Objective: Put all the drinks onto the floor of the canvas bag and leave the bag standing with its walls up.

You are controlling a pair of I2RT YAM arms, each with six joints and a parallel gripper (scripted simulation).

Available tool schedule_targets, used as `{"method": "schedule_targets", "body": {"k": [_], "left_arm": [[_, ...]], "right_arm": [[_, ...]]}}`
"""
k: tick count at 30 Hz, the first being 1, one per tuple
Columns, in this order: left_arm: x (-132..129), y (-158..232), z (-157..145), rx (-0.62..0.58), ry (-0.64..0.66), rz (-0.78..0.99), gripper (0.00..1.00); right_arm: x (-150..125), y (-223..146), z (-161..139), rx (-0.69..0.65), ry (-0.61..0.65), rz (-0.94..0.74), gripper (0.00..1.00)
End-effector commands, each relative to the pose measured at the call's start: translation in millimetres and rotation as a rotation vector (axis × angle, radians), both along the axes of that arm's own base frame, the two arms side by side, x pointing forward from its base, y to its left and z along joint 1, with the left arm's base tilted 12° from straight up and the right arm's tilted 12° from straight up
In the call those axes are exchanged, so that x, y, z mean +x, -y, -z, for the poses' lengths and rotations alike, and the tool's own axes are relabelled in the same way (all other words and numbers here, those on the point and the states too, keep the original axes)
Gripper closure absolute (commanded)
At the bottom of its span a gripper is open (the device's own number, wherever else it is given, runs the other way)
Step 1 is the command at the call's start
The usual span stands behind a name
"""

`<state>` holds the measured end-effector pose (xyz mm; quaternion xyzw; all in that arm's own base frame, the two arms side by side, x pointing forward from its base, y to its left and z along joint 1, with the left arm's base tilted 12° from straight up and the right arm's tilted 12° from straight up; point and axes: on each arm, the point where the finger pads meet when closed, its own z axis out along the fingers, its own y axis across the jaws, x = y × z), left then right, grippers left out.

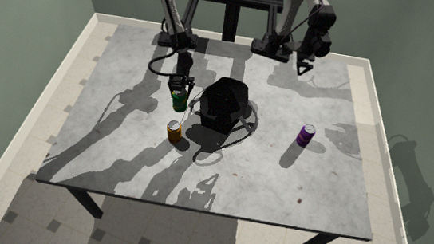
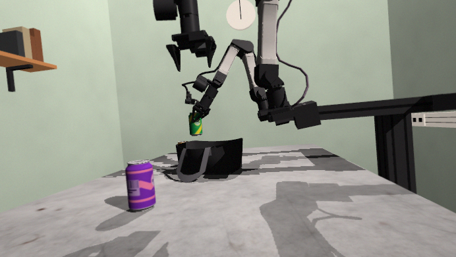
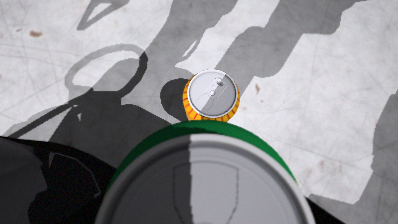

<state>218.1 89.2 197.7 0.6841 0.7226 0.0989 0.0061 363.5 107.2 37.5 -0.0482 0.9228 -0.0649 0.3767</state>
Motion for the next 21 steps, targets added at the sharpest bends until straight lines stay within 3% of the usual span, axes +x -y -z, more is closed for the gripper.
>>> {"method": "schedule_targets", "body": {"k": [1, 8, 21], "left_arm": [[2.3, 0.8, -2.7, -0.002, 0.019, 0.007, 0.00], [2.3, 0.8, -2.7, -0.002, 0.019, 0.007, 0.00], [2.3, 0.8, -2.7, -0.002, 0.019, 0.007, 0.00]], "right_arm": [[20.1, -17.3, -24.9, 0.039, 0.099, 0.042, 0.30], [25.6, -15.1, -43.0, 0.062, 0.140, 0.037, 0.30], [21.1, -22.2, -41.3, 0.059, 0.139, 0.015, 0.30]]}}
